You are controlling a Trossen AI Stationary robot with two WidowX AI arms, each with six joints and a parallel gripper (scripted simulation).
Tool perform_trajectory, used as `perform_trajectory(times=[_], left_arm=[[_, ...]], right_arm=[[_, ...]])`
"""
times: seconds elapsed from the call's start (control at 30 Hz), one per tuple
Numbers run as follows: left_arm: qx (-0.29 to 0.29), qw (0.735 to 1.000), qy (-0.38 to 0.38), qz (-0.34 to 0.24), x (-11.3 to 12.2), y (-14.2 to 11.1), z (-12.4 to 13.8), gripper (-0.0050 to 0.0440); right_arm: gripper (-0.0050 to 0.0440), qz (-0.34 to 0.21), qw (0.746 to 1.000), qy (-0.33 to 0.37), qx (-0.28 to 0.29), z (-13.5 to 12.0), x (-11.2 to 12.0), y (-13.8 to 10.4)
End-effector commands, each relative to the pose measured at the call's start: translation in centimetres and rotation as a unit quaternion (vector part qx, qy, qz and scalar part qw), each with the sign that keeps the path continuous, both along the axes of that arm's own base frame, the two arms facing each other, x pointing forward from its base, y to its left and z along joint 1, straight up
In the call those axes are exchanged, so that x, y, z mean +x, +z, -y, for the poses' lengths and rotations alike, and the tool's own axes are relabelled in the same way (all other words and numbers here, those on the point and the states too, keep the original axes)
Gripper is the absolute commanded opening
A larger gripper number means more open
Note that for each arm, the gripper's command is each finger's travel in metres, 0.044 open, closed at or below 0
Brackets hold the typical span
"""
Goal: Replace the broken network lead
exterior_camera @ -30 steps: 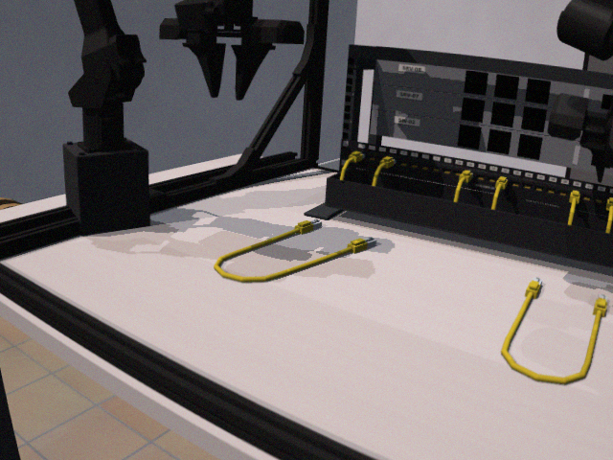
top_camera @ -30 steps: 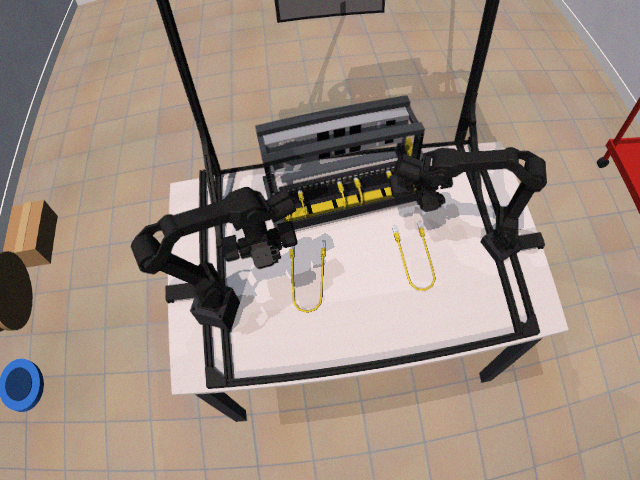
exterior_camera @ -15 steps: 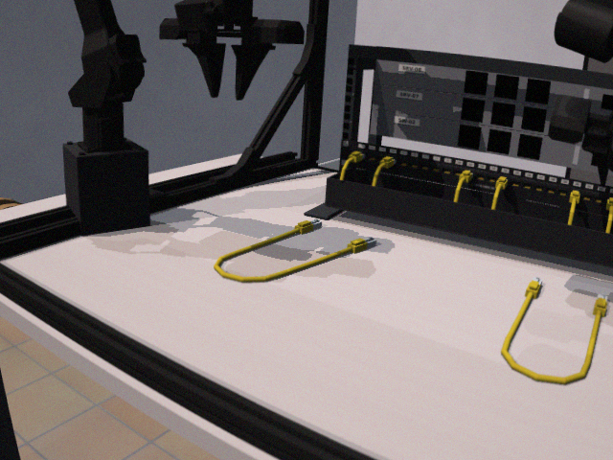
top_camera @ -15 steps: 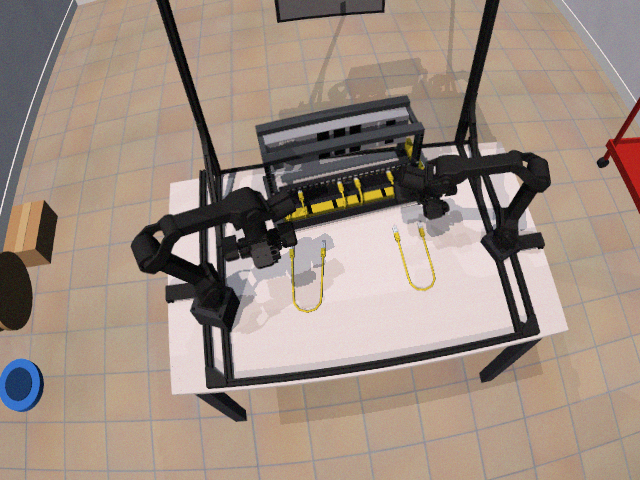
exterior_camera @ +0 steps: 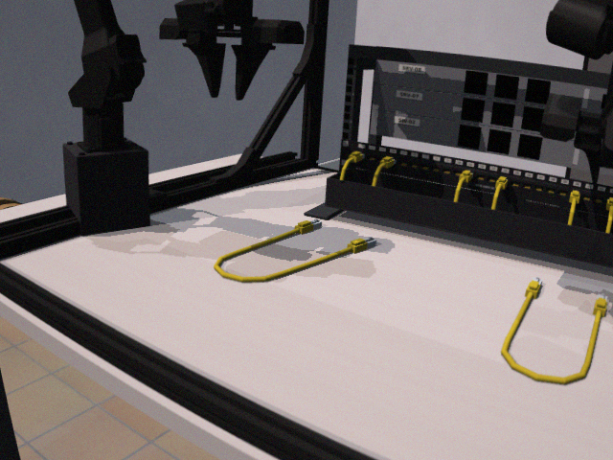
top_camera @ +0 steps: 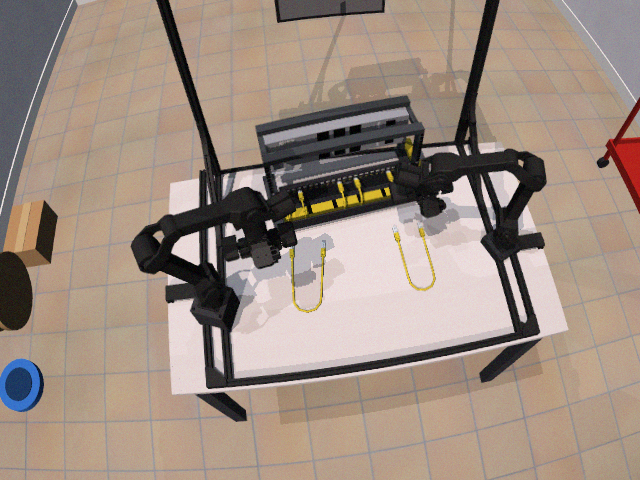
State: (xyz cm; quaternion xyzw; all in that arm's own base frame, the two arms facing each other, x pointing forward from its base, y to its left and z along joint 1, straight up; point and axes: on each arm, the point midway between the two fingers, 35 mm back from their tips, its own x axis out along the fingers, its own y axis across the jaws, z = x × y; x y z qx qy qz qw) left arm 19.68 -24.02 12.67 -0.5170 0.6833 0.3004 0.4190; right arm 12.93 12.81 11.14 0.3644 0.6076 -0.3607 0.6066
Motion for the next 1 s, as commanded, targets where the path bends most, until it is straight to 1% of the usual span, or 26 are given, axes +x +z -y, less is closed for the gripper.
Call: perform_trajectory(times=[0.0, 0.47, 0.5, 0.97], left_arm=[[0.009, 1.000, -0.003, 0.000, 0.6, -0.2, 4.3, 0.0176], [0.009, 1.000, -0.003, 0.000, 0.6, -0.2, 4.3, 0.0176], [0.028, 1.000, 0.007, -0.004, 1.7, -0.2, 8.8, 0.0176], [0.028, 1.000, 0.007, -0.004, 1.7, -0.2, 8.8, 0.0176]], right_arm=[[0.0176, 0.000, 1.000, 0.000, 0.000, 0.0, 0.0, 0.0], [0.0176, 0.000, 1.000, 0.000, 0.000, 0.0, 0.0, 0.0], [0.0176, 0.000, 1.000, 0.000, 0.000, 0.0, 0.0, 0.0], [0.0176, 0.000, 1.000, 0.000, 0.000, 0.0, 0.0, 0.0]])
